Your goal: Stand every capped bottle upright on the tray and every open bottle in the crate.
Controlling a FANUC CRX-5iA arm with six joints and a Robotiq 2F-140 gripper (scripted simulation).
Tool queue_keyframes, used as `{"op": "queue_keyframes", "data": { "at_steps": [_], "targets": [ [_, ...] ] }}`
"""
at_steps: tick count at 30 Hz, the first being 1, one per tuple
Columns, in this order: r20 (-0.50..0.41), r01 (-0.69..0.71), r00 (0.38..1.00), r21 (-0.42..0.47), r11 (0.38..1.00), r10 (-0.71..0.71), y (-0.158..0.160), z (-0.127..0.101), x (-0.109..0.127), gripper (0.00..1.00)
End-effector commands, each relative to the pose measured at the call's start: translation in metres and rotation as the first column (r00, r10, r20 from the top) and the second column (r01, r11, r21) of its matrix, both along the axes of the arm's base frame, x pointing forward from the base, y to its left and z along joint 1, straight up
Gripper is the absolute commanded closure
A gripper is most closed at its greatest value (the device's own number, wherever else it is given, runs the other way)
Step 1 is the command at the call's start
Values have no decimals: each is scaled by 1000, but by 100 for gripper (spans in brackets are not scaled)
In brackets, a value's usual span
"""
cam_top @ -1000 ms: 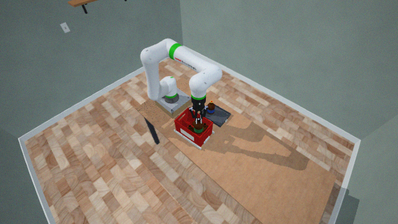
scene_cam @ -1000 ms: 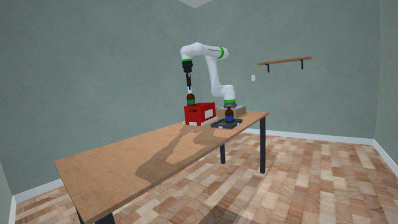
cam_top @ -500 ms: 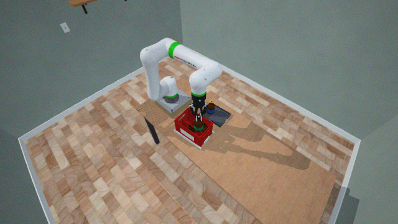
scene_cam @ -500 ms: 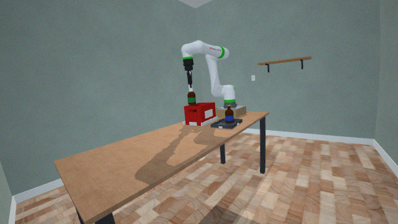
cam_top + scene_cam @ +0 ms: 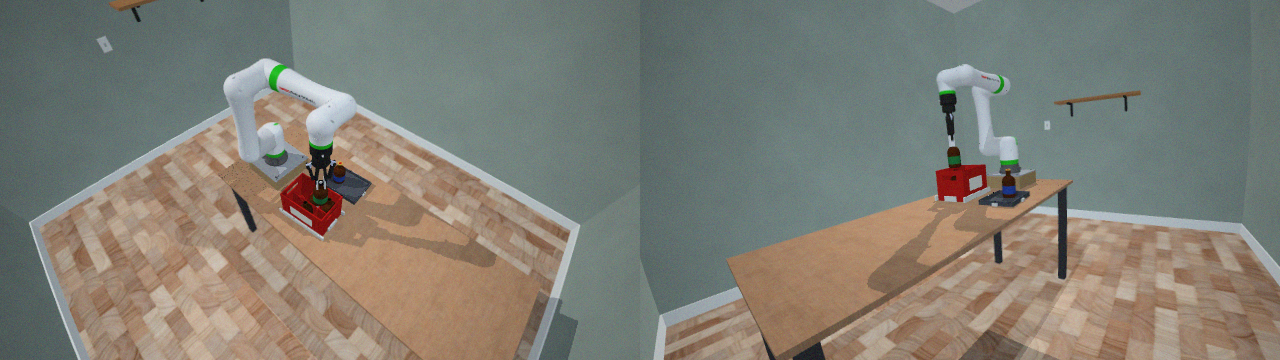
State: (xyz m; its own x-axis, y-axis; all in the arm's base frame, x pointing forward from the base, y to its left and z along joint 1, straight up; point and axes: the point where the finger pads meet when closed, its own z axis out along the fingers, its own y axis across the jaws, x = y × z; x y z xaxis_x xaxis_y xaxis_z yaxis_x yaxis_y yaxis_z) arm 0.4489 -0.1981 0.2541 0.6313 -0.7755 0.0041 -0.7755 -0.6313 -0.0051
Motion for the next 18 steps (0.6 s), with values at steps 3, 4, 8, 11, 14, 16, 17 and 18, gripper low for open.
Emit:
{"op": "queue_keyframes", "data": {
  "at_steps": [3, 4, 8, 11, 14, 16, 17, 18],
  "targets": [
    [1, 0, 1000, 0, 1000, 0, 9, 0, 2, 100],
    [1, 0, 1000, 0, 1000, 0, 11, 0, 2, 100],
    [1, 0, 1000, -1, 1000, 0, 19, 0, 3, 100],
    [1, 0, 1000, -1, 1000, 0, 25, 0, 5, 100],
    [1, 0, 1000, 0, 1000, 0, 26, 0, 5, 100],
    [1, 0, 1000, 0, 1000, 0, 30, 0, 5, 100],
    [1, 0, 1000, 0, 1000, 0, 32, 0, 5, 100],
    [1, 0, 1000, 0, 1000, 0, 34, 0, 6, 100]
  ]
}}
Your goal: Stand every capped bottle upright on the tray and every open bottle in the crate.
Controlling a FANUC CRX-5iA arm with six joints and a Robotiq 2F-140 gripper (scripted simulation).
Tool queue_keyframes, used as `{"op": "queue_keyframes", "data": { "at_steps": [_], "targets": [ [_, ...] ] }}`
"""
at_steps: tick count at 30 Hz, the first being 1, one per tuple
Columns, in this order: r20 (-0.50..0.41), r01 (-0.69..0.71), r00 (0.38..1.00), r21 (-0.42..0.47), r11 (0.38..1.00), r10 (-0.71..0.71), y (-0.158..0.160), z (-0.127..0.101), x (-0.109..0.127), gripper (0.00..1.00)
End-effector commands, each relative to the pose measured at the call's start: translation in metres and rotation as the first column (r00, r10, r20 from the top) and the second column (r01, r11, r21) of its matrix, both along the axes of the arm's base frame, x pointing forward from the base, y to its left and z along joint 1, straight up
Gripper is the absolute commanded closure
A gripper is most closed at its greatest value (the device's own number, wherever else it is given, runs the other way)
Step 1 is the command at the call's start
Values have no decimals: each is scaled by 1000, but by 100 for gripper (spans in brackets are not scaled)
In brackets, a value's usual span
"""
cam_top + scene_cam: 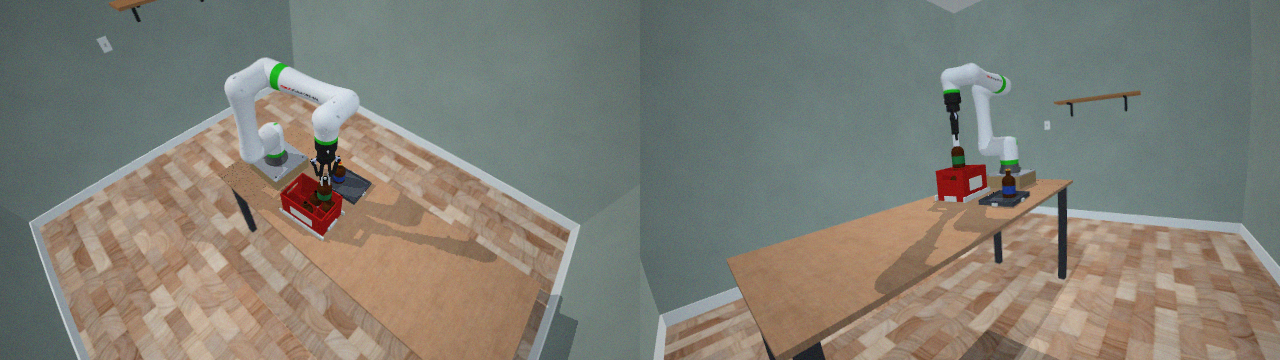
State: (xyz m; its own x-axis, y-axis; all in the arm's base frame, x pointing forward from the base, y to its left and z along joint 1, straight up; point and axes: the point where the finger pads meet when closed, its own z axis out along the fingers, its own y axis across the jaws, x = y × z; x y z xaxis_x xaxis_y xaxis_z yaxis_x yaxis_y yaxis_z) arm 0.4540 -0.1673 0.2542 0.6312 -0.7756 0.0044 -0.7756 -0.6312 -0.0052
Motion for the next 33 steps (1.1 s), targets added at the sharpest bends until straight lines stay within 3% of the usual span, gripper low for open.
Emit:
{"op": "queue_keyframes", "data": {
  "at_steps": [1, 33],
  "targets": [
    [0, 0, 1000, 0, 1000, 0, 5, 0, 1, 100],
    [1, 0, 1000, 0, 1000, 0, 58, 0, 14, 100]
  ]
}}
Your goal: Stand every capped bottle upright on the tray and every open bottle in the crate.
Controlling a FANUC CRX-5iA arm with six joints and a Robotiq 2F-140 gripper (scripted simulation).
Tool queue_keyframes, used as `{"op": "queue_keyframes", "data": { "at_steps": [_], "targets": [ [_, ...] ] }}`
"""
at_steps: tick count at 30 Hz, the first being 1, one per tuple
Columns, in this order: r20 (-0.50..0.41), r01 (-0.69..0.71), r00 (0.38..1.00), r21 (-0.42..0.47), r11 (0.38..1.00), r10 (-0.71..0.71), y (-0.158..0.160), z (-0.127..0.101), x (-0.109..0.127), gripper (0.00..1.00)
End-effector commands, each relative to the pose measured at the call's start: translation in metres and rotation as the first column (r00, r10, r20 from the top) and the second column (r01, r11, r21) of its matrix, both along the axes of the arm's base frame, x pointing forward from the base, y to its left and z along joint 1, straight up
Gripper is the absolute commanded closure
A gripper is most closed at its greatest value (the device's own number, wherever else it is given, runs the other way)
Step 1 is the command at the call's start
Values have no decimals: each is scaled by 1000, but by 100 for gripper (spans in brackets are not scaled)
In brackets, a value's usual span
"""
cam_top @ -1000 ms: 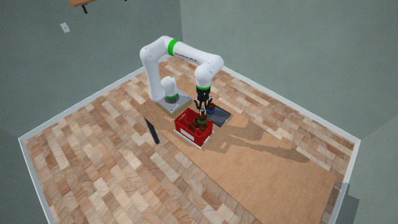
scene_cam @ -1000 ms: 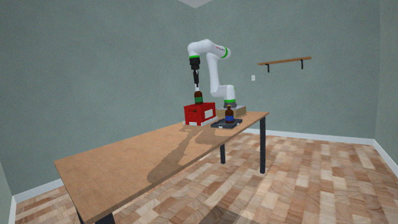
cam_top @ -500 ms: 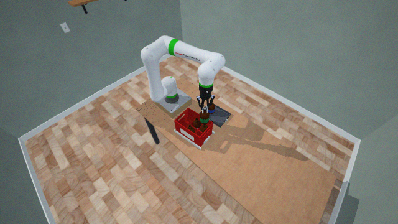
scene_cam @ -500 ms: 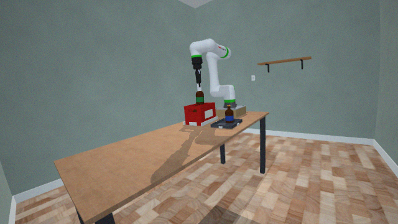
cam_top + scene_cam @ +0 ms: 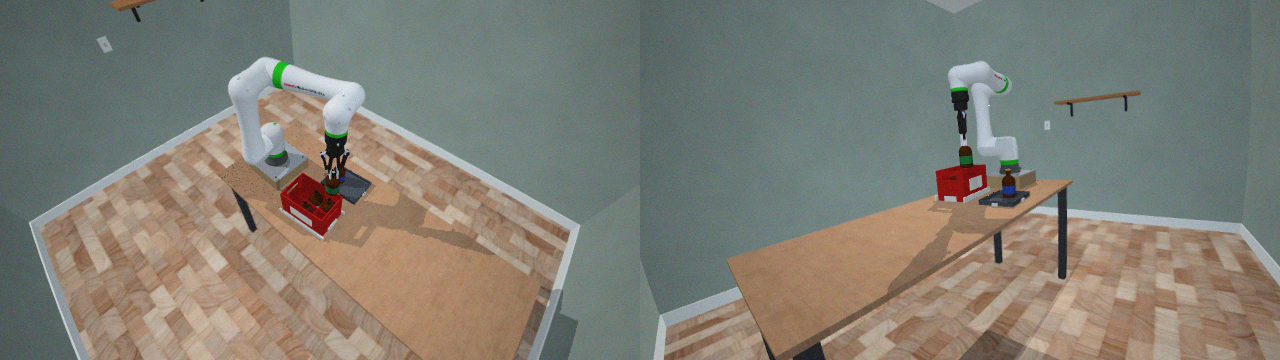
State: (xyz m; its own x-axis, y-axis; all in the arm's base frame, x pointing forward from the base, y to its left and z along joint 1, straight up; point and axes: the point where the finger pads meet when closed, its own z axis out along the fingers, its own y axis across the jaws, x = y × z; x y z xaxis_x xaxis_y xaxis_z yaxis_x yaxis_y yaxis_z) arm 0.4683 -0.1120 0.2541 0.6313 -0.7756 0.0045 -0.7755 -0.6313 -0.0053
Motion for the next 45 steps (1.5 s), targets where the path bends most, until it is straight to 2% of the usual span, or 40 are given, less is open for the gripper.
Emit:
{"op": "queue_keyframes", "data": {
  "at_steps": [1, 45],
  "targets": [
    [0, 0, 1000, 0, 1000, 0, 5, 0, 0, 100],
    [0, 0, 1000, 0, 1000, 0, 83, 0, 13, 100]
  ]
}}
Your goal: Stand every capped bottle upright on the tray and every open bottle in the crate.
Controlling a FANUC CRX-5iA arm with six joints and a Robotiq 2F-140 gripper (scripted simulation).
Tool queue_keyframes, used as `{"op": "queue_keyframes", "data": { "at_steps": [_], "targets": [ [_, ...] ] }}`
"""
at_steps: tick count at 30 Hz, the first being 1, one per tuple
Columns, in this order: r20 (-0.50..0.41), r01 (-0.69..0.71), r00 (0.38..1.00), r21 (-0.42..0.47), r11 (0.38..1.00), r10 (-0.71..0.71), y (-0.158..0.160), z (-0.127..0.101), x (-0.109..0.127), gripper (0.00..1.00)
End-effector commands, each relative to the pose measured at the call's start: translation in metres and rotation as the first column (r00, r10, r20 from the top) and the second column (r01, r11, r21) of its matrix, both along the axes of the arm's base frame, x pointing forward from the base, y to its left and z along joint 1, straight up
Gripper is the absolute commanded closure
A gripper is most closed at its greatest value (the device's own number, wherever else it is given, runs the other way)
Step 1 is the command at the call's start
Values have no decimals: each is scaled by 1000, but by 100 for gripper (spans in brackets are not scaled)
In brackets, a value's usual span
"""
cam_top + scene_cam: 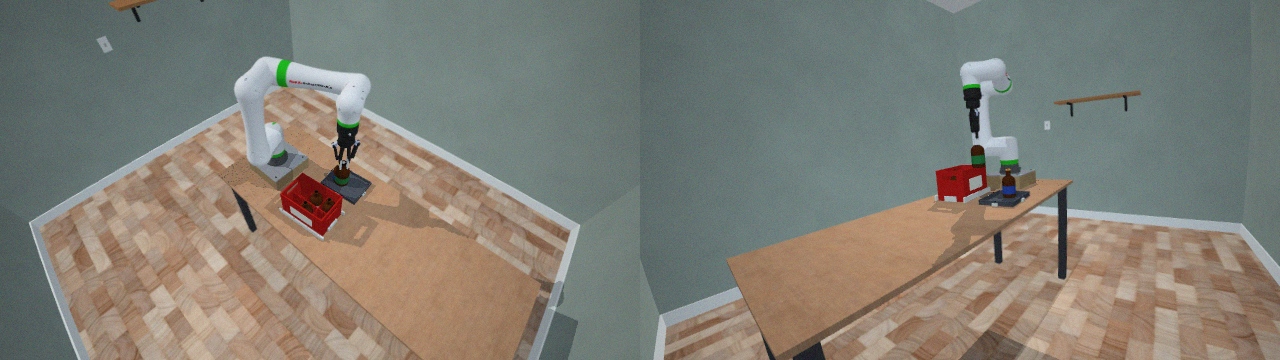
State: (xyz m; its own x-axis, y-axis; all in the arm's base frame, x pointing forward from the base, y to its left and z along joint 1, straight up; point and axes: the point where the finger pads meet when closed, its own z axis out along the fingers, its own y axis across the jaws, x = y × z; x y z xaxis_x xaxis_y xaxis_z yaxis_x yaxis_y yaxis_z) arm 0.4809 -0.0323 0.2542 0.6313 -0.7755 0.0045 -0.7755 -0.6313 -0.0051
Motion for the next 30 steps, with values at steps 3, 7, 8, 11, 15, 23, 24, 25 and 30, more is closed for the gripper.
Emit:
{"op": "queue_keyframes", "data": {
  "at_steps": [3, 7, 8, 11, 15, 23, 24, 25, 30],
  "targets": [
    [1, 0, 1000, 0, 1000, 0, 5, 0, 1, 100],
    [1, 0, 1000, 0, 1000, 0, 12, 0, 3, 100],
    [1, 0, 1000, 0, 1000, 0, 14, 0, 3, 100],
    [1, 0, 1000, 0, 1000, 0, 20, 0, 5, 100],
    [1, 0, 1000, 0, 1000, 0, 28, 0, 7, 100],
    [1, 0, 1000, 0, 1000, 0, 39, 0, 10, 100],
    [1, 0, 1000, 0, 1000, 0, 41, 0, 10, 100],
    [1, 0, 1000, 0, 1000, 0, 43, 0, 11, 100],
    [1, 0, 1000, 0, 1000, 0, 53, 0, 13, 100]
  ]
}}
